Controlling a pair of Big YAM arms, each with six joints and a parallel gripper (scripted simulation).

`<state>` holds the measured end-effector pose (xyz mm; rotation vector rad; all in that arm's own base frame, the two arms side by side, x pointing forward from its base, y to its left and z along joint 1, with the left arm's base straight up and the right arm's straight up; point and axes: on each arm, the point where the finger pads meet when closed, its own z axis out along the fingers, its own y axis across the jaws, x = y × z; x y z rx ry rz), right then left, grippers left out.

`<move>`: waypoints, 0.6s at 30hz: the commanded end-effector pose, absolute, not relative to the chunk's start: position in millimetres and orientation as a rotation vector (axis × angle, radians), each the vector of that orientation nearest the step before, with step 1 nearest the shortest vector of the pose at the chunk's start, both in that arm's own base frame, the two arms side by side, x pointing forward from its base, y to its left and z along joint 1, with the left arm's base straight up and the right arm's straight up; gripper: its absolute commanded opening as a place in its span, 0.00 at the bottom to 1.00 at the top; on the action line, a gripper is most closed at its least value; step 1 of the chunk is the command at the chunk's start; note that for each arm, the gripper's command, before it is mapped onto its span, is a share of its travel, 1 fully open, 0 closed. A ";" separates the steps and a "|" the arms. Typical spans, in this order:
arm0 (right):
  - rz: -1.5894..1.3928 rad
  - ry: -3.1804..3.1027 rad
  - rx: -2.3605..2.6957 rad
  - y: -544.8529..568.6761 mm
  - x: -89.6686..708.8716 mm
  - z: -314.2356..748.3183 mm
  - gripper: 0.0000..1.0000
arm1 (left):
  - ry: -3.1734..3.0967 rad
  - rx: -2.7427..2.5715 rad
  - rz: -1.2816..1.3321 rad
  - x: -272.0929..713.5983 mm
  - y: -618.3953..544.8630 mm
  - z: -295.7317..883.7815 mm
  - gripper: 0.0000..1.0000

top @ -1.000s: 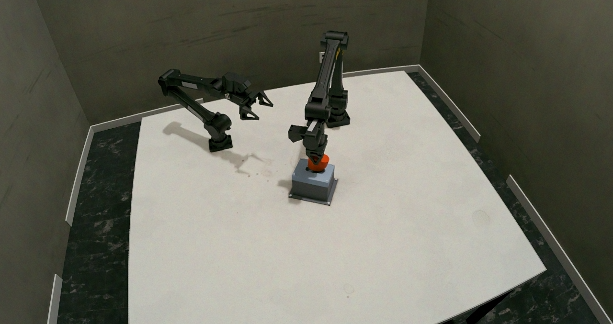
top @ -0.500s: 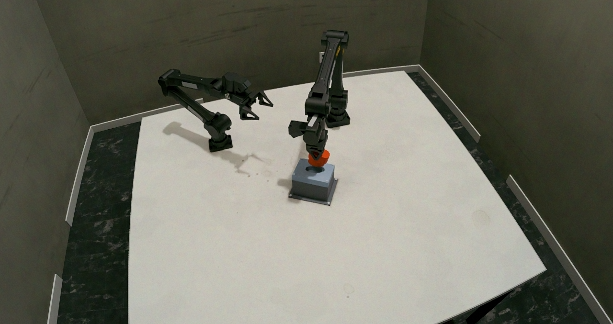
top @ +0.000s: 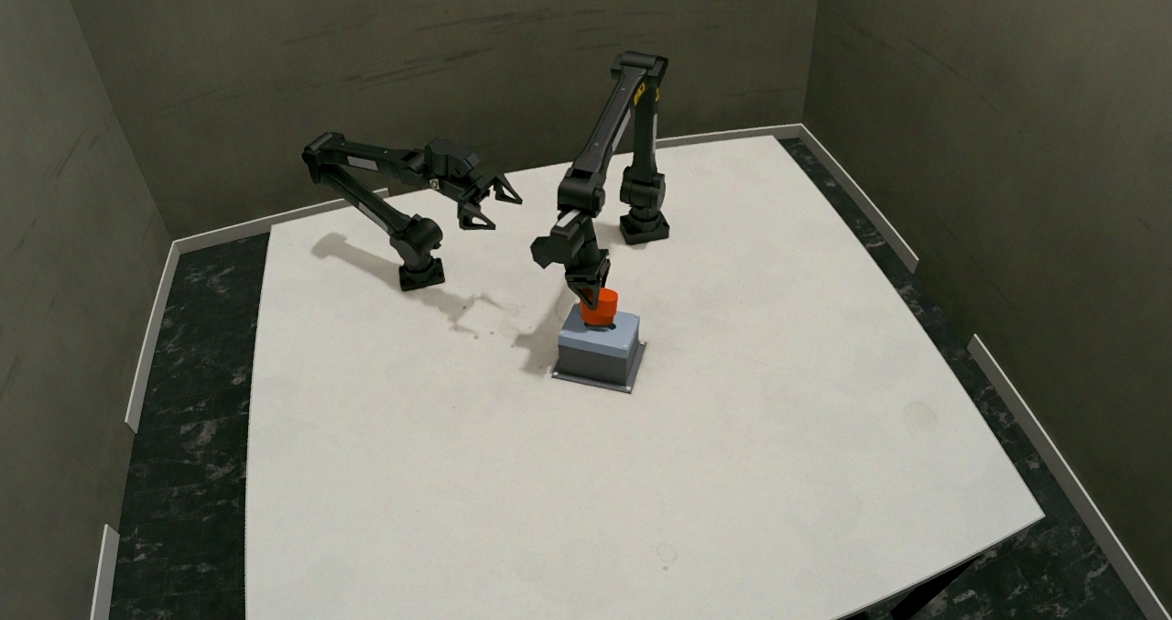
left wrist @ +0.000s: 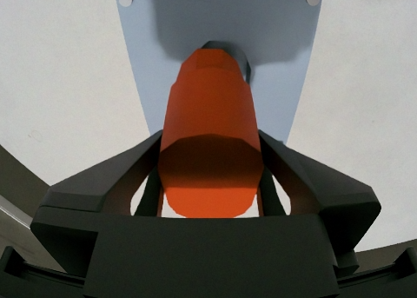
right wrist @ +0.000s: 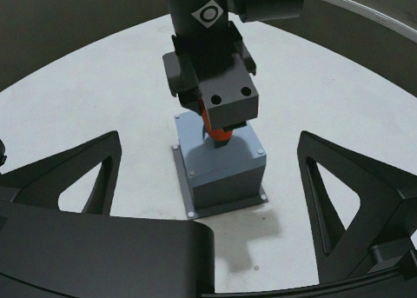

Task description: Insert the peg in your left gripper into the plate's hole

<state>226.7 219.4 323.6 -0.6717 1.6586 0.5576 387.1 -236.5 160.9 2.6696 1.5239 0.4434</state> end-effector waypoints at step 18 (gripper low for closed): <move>0.566 1.628 -0.660 220.5 227.4 342.6 1.00 | 1.576 2.597 0.472 401.6 -233.9 160.5 0.40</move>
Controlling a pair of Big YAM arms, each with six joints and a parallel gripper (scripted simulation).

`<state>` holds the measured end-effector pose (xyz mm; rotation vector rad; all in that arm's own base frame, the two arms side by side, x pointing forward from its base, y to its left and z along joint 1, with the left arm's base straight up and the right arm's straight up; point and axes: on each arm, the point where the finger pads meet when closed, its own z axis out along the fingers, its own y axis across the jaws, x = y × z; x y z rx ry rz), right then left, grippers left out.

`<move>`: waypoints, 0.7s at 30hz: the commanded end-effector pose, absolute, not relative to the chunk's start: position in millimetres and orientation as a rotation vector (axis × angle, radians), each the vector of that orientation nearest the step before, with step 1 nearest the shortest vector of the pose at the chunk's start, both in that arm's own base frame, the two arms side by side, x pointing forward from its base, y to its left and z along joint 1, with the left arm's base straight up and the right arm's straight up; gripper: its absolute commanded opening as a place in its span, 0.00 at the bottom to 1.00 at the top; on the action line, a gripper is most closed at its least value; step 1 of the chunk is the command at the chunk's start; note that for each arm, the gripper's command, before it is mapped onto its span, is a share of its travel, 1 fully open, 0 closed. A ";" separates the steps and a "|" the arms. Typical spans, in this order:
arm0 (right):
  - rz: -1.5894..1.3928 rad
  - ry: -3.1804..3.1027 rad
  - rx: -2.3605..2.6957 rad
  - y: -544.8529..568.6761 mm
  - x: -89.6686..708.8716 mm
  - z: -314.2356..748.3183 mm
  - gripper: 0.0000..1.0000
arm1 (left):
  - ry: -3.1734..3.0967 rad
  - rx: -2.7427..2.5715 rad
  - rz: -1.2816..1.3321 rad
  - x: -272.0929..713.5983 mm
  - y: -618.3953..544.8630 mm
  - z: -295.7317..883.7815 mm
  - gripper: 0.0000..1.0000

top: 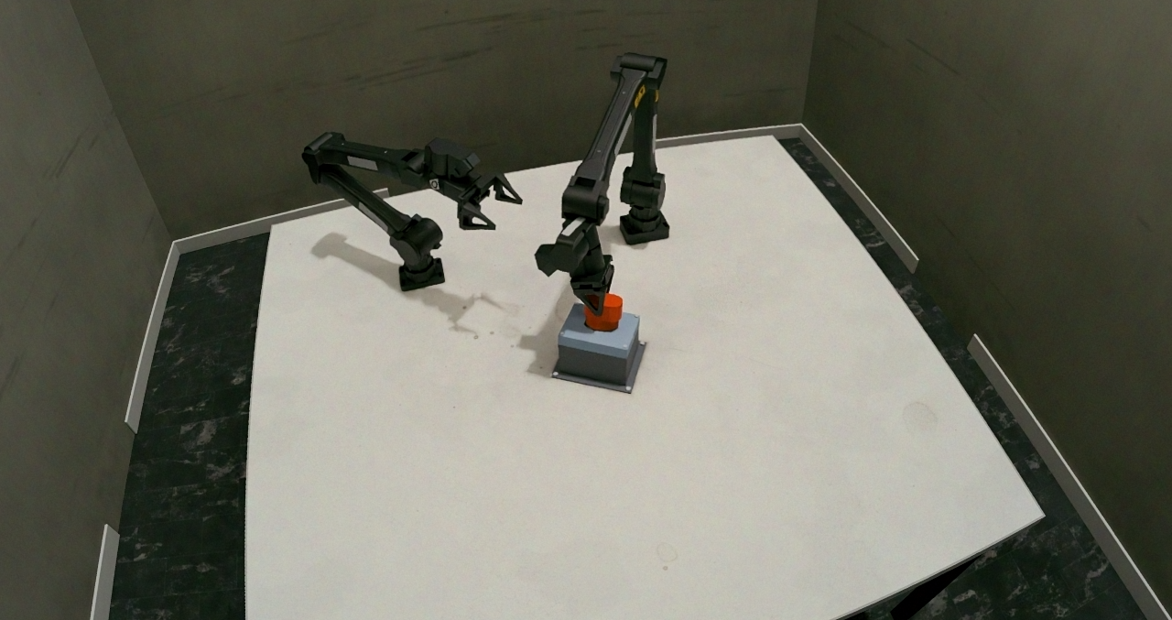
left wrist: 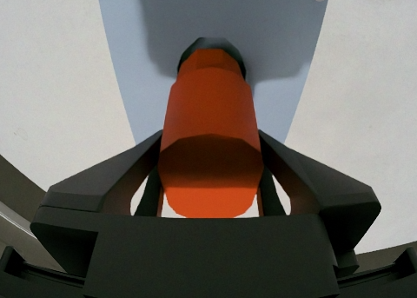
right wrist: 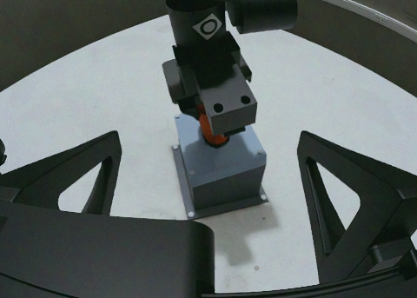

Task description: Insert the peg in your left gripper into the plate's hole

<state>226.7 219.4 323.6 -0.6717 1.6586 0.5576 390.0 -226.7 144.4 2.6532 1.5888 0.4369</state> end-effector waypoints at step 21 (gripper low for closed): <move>0.566 1.628 -0.660 220.5 227.4 342.6 1.00 | 1.539 2.636 0.460 400.2 -241.6 168.3 0.40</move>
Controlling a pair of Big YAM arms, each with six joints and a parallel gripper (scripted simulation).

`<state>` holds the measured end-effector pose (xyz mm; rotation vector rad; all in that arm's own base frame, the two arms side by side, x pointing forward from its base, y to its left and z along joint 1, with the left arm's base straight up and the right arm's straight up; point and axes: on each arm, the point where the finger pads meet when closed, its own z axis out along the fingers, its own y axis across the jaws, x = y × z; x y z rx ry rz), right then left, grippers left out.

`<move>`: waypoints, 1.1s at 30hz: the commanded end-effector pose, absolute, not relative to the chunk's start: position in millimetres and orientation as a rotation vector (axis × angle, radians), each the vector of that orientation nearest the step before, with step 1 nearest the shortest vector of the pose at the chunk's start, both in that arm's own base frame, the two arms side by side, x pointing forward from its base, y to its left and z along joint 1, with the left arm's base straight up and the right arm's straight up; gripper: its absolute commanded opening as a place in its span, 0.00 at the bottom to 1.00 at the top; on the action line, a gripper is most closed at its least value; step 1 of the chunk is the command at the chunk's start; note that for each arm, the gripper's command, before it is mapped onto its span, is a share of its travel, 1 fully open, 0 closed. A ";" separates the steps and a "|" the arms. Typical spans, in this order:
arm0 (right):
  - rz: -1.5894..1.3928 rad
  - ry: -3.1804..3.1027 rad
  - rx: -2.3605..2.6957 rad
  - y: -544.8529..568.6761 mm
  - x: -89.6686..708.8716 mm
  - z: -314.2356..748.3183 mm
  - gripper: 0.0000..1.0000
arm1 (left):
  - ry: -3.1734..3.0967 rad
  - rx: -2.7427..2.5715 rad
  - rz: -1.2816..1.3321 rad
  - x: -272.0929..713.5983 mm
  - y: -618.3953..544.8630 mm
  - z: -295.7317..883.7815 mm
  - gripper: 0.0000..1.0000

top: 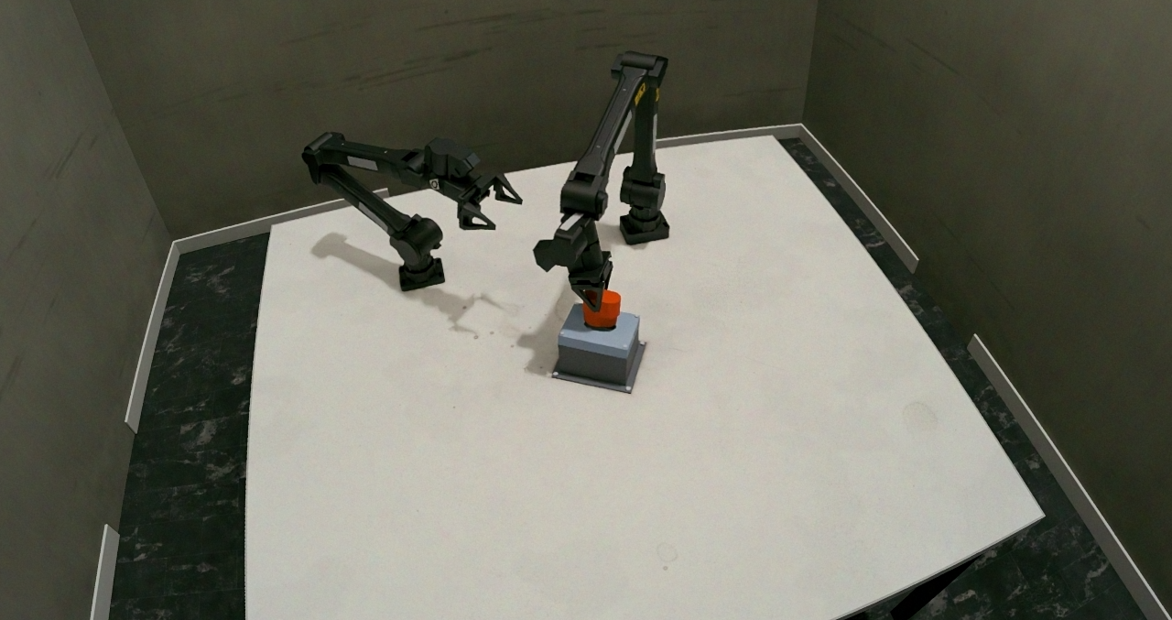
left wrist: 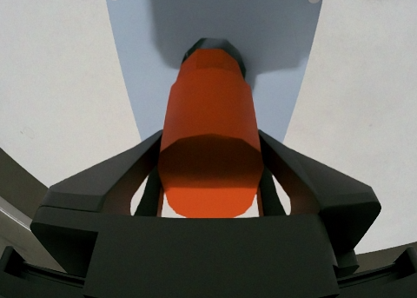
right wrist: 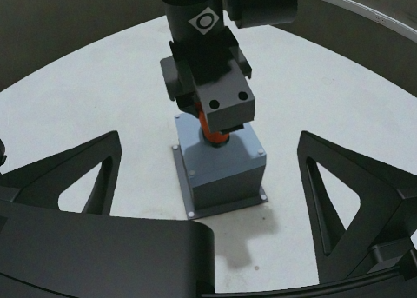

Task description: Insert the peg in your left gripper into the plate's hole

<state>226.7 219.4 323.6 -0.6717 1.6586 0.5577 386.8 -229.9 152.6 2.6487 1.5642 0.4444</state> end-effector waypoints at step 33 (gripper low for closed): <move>0.566 1.628 -0.660 220.5 227.4 342.6 1.00 | 1.555 2.648 0.446 392.4 -241.2 141.9 0.40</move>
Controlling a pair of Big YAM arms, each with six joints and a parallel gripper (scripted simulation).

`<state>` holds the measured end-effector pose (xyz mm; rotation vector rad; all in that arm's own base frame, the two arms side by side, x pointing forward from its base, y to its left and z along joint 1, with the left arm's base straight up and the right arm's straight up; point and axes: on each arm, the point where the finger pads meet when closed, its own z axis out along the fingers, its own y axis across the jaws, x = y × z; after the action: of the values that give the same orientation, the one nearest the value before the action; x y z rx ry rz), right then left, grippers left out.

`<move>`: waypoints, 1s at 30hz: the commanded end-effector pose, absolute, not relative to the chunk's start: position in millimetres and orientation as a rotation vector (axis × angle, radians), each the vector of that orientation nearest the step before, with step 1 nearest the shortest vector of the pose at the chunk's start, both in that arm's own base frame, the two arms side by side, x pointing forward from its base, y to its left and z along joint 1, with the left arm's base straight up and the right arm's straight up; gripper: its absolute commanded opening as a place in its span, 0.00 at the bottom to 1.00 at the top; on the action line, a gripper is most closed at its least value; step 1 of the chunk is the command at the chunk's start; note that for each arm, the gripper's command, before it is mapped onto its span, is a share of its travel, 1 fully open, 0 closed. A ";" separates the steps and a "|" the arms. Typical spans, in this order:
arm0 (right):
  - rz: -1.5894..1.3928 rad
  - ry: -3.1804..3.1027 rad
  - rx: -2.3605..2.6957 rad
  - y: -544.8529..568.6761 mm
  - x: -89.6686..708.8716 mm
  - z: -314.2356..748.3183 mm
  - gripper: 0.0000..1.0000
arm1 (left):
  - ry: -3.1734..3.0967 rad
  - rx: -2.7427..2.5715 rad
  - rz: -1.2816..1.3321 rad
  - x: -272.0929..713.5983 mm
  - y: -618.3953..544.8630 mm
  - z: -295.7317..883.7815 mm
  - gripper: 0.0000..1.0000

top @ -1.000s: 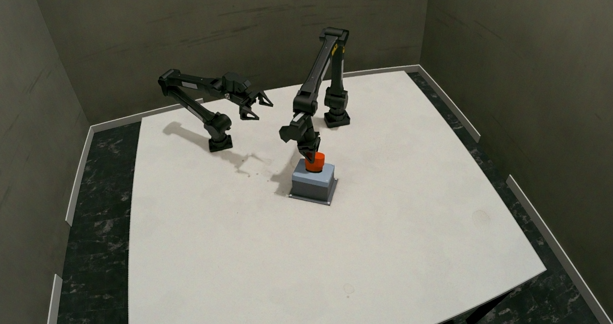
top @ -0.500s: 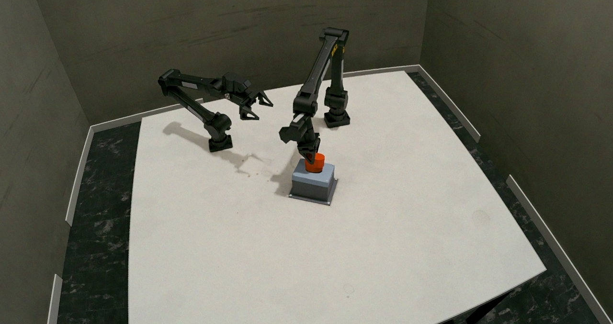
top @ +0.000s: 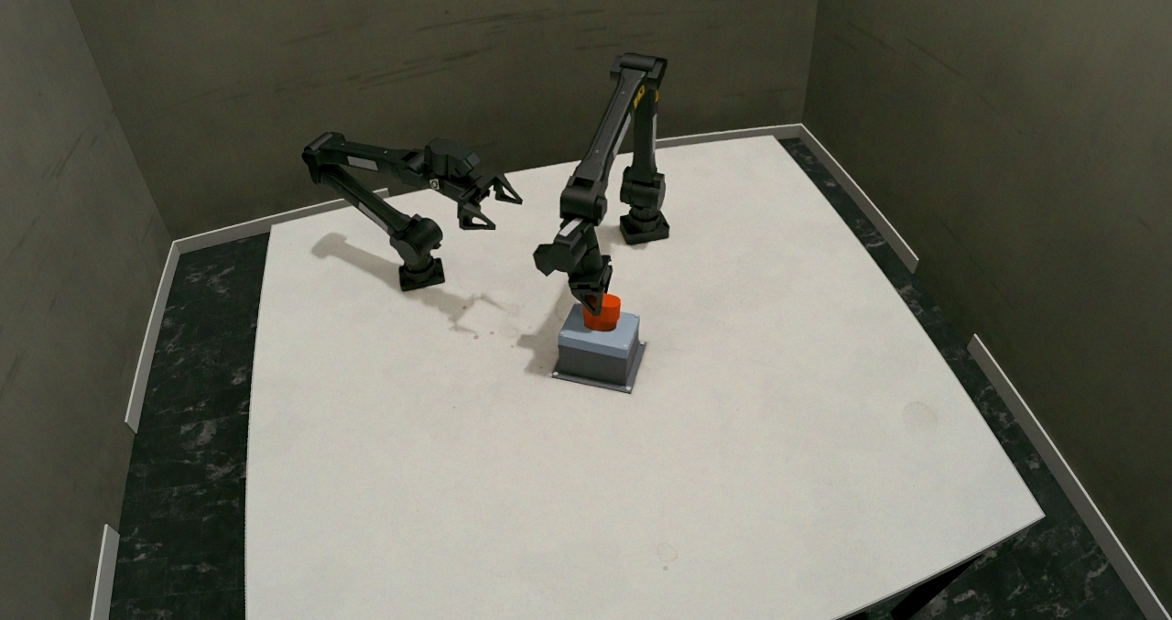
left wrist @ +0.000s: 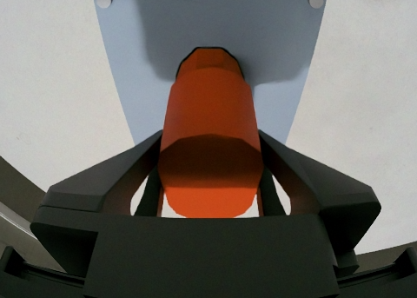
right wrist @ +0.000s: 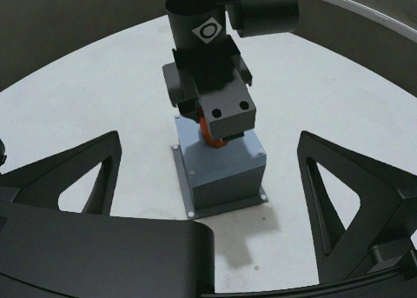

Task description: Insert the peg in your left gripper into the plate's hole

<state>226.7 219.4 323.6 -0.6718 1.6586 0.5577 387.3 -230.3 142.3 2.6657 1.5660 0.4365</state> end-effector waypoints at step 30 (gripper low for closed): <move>0.566 1.628 -0.660 220.5 227.4 342.6 1.00 | 1.556 2.623 0.451 399.2 -243.8 137.6 0.40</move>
<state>226.7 219.4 323.6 -0.6718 1.6586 0.5578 389.4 -232.2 121.4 2.6574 1.5616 0.4434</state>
